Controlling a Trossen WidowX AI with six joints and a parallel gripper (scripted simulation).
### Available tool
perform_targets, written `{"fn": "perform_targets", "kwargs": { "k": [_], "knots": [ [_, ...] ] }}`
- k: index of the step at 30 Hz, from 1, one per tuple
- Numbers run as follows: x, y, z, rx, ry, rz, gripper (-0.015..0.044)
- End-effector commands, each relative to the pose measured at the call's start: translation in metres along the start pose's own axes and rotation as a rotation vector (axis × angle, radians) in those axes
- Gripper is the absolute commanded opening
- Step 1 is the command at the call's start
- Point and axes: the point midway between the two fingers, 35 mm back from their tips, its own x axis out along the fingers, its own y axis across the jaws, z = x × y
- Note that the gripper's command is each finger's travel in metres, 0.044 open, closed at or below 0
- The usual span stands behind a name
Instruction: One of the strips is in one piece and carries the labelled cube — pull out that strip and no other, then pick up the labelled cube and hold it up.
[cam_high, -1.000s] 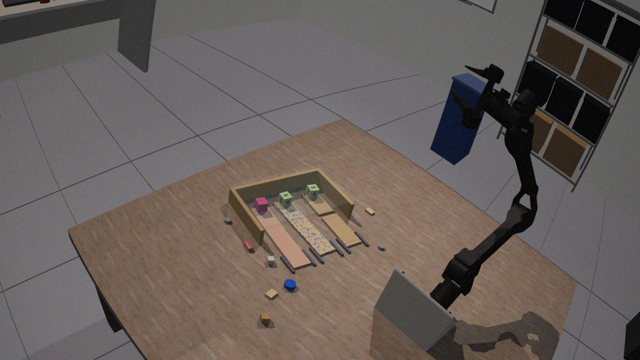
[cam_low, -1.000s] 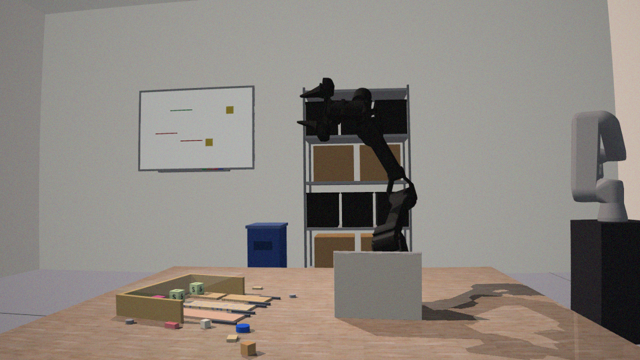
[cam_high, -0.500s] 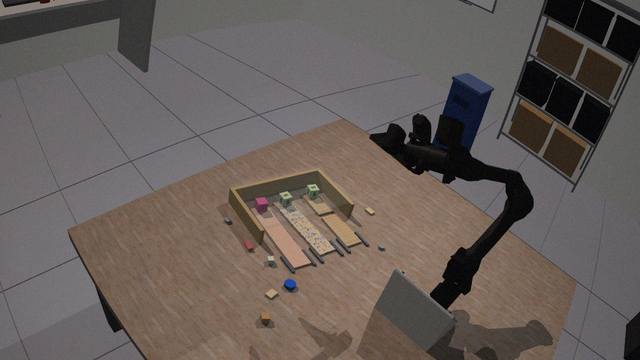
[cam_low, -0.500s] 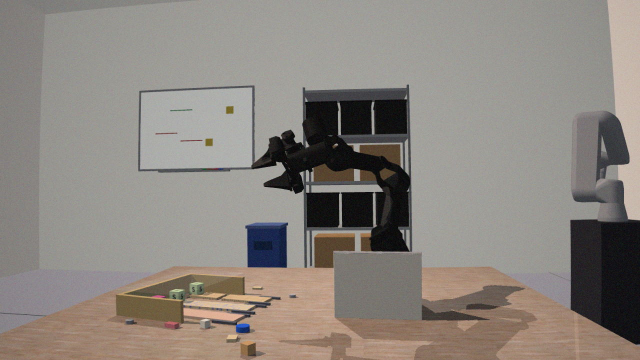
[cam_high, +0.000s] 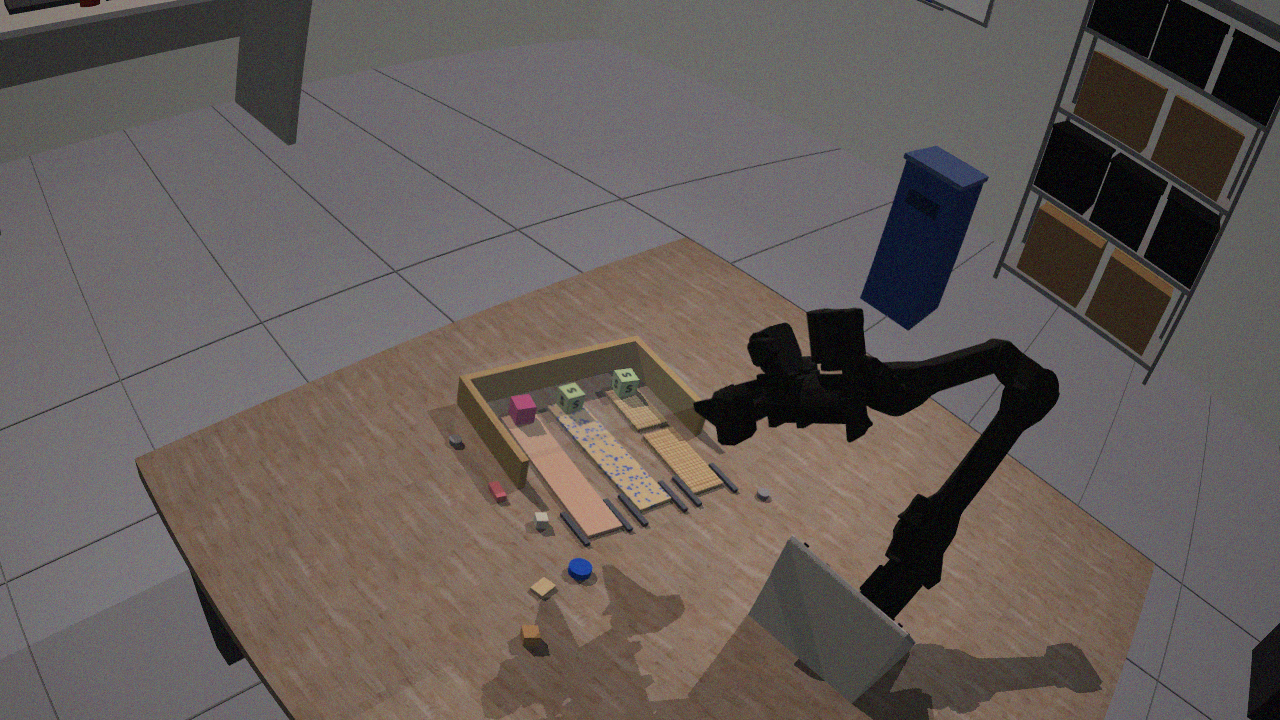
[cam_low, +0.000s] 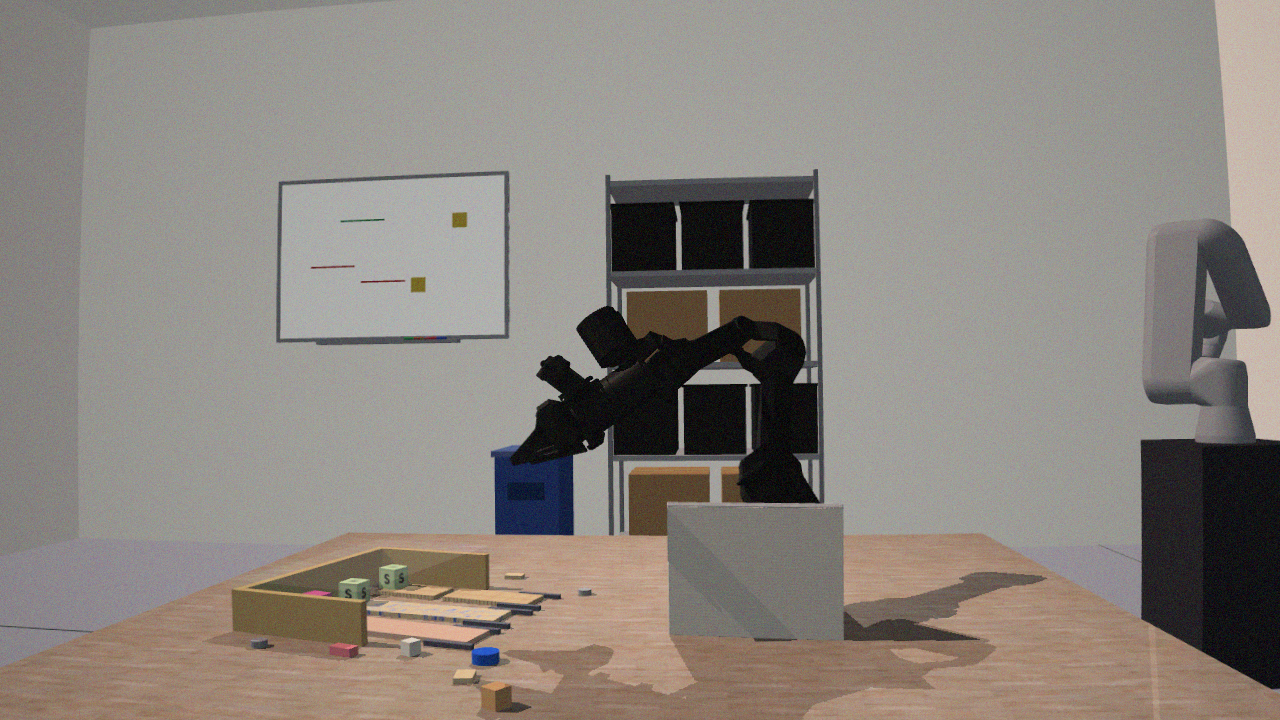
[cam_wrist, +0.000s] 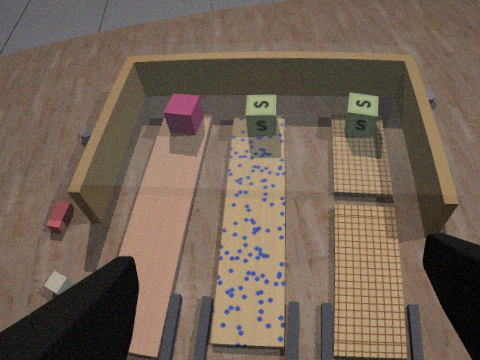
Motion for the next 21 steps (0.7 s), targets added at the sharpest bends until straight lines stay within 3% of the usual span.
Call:
{"fn": "perform_targets", "kwargs": {
  "k": [1, 9, 21],
  "knots": [
    [0.001, 0.001, -0.002, -0.01, 0.004, 0.003, 0.04],
    [0.001, 0.001, -0.002, -0.01, 0.004, 0.003, 0.04],
    [0.071, 0.016, -0.009, -0.009, 0.441, 0.019, 0.0085]
  ]
}}
